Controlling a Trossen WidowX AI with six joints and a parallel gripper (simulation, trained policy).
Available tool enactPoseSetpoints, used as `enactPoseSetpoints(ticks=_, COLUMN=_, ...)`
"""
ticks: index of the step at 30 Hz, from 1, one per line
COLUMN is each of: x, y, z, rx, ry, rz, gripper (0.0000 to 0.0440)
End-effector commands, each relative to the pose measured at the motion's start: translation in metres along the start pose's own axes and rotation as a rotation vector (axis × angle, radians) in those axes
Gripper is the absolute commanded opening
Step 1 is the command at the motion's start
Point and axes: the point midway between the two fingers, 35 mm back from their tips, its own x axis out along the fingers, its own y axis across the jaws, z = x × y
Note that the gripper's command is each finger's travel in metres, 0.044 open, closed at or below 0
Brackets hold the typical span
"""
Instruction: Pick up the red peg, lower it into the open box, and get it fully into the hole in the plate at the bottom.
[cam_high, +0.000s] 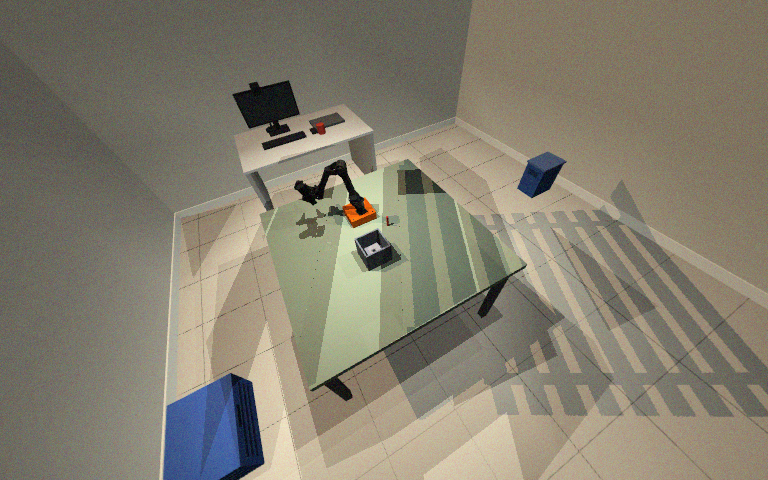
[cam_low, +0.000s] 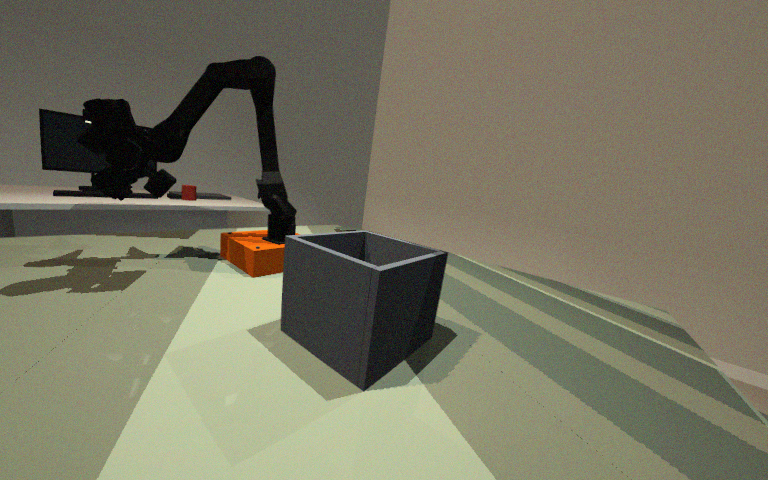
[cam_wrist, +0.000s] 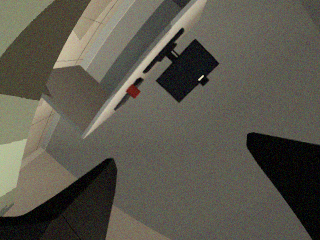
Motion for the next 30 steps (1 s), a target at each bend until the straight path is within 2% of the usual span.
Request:
enactPoseSetpoints(ticks=1, x=-0.023, y=-0.04, z=0.006, rx=0.087, ry=-0.078, rz=-0.083, gripper=0.044)
enactPoseSetpoints(ticks=16, x=-0.15, y=-0.153, z=0.002, rx=0.364, ry=-0.442, rz=-0.338, gripper=0.044)
enactPoseSetpoints(ticks=30, x=-0.277, y=-0.202, z=-0.04, rx=0.625, ry=-0.833, rz=-0.474, gripper=0.044)
